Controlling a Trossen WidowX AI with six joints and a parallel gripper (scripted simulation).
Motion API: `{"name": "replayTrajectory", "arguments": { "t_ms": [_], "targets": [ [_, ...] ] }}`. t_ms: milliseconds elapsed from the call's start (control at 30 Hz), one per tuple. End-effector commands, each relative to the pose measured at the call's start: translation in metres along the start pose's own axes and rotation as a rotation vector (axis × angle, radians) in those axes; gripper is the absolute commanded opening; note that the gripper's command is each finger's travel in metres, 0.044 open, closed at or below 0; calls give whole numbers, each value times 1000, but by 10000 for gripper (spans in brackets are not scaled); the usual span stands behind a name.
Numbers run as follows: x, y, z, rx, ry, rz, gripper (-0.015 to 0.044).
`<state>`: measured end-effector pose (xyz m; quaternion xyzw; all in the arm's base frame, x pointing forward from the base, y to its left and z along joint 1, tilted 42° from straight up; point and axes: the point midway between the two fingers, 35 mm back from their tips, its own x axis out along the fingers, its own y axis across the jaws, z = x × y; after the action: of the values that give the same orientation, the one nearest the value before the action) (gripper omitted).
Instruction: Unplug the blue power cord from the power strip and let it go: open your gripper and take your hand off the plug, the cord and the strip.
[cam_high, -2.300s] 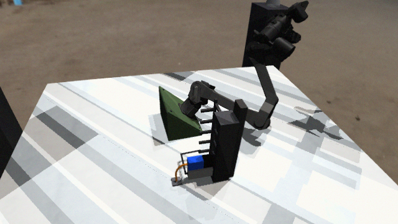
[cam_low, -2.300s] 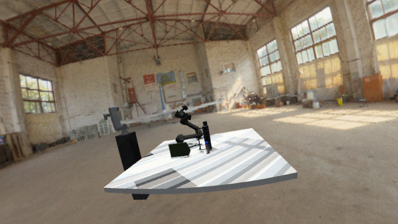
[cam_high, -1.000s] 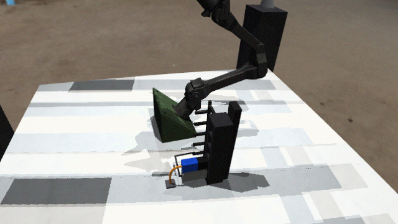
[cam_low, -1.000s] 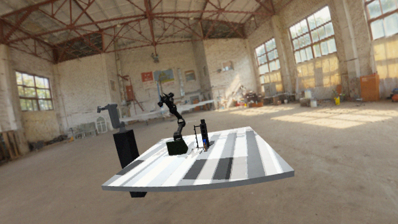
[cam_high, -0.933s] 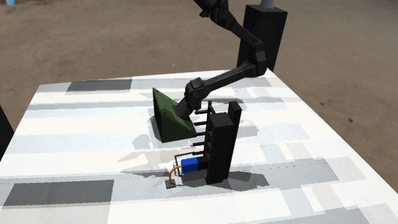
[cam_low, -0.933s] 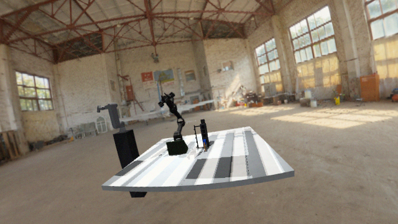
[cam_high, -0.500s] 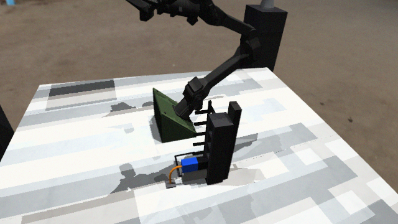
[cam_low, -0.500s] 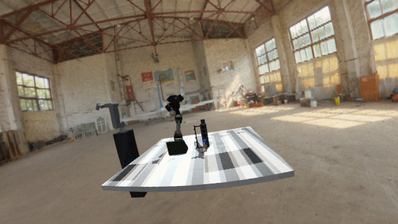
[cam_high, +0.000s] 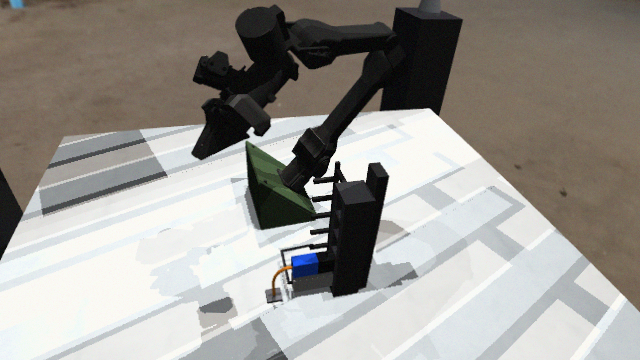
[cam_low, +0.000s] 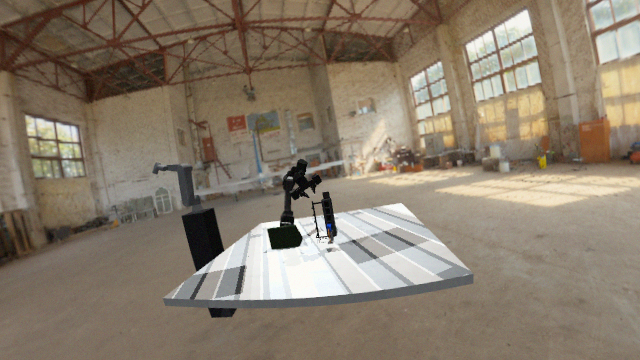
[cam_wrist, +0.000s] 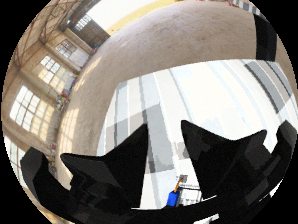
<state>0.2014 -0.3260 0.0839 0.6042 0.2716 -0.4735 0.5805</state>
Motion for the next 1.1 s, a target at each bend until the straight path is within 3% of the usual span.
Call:
{"name": "replayTrajectory", "arguments": {
  "t_ms": [0,367,1067],
  "targets": [
    [39,0,-67,-17,284,-120,160],
    [66,-13,-214,33,858,-494,160],
    [59,-10,-223,36,867,-504,160]
  ]
}}
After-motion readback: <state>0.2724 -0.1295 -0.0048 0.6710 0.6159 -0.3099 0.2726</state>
